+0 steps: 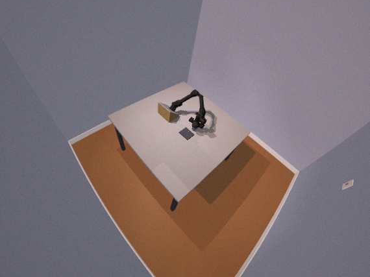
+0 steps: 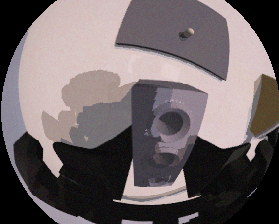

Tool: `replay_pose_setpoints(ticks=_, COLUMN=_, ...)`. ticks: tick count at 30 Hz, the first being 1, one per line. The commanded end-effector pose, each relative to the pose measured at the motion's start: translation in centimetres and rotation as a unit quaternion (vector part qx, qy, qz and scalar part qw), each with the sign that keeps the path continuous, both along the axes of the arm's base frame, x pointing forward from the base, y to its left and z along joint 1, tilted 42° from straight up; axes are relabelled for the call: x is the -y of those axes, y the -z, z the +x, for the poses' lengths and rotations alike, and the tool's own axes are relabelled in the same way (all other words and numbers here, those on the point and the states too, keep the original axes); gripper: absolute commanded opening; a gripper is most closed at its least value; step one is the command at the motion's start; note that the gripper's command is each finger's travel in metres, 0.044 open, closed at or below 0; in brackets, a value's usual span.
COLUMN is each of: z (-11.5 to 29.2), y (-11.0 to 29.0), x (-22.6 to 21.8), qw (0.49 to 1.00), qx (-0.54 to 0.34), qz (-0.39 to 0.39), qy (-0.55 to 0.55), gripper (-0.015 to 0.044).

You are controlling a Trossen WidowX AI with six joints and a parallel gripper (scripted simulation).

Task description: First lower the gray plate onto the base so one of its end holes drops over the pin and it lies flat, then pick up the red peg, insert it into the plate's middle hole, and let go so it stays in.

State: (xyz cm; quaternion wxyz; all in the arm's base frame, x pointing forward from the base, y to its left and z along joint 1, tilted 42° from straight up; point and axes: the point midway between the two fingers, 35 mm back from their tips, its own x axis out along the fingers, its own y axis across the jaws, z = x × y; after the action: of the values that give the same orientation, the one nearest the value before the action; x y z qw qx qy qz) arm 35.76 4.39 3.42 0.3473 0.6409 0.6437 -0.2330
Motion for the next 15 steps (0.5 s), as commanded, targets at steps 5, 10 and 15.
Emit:
replay_pose_setpoints(ticks=5, z=0.2, y=-1.7, x=2.0, qw=1.0, qx=0.003, qz=-0.004, qy=0.001, gripper=0.0)
replay_pose_setpoints(ticks=10, z=0.2, y=-2.7, x=3.2, qw=1.0, qx=0.003, qz=-0.005, qy=0.001, gripper=0.0)
replay_pose_setpoints(ticks=15, z=0.1, y=-3.8, x=4.3, qw=1.0, qx=0.002, qz=-0.005, qy=0.001, gripper=0.0)
